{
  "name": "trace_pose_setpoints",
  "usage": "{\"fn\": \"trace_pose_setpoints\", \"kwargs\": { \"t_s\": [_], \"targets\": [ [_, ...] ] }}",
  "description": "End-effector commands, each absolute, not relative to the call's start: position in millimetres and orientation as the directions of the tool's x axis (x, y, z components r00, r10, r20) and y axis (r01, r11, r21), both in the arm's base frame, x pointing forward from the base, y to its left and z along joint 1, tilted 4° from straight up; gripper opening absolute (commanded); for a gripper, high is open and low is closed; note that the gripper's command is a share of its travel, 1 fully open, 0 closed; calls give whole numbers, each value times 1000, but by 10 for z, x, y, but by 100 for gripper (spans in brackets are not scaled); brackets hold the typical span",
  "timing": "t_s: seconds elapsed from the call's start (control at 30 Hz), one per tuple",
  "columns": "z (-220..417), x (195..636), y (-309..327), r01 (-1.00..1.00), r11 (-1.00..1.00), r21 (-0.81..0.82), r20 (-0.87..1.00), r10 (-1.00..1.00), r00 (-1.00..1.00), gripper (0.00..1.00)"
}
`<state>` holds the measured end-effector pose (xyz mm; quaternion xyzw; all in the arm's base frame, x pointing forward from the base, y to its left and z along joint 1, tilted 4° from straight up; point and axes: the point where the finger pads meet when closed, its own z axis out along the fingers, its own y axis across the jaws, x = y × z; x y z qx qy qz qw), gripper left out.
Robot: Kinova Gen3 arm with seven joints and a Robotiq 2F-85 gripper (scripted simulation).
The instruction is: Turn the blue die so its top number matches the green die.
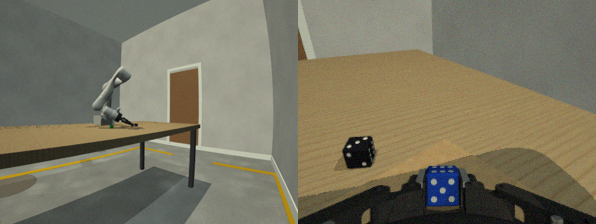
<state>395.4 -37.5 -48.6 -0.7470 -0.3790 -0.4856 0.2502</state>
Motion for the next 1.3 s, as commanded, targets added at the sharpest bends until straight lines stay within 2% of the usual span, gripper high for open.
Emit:
{"fn": "trace_pose_setpoints", "kwargs": {
  "t_s": [0.0,0.33,0.37,0.63,0.67,1.27],
  "targets": [
    [-480,3958,-377,809,-588,-4,915,323,240,21],
    [-480,3958,-377,809,-588,-4,915,323,240,25],
    [-480,3958,-377,809,-588,-4,915,323,240,29],
    [-480,3958,-377,809,-588,-4,915,323,240,37],
    [-480,3958,-377,809,-588,-4,915,323,240,41],
    [-480,3958,-377,809,-588,-4,915,323,240,41]
  ]
}}
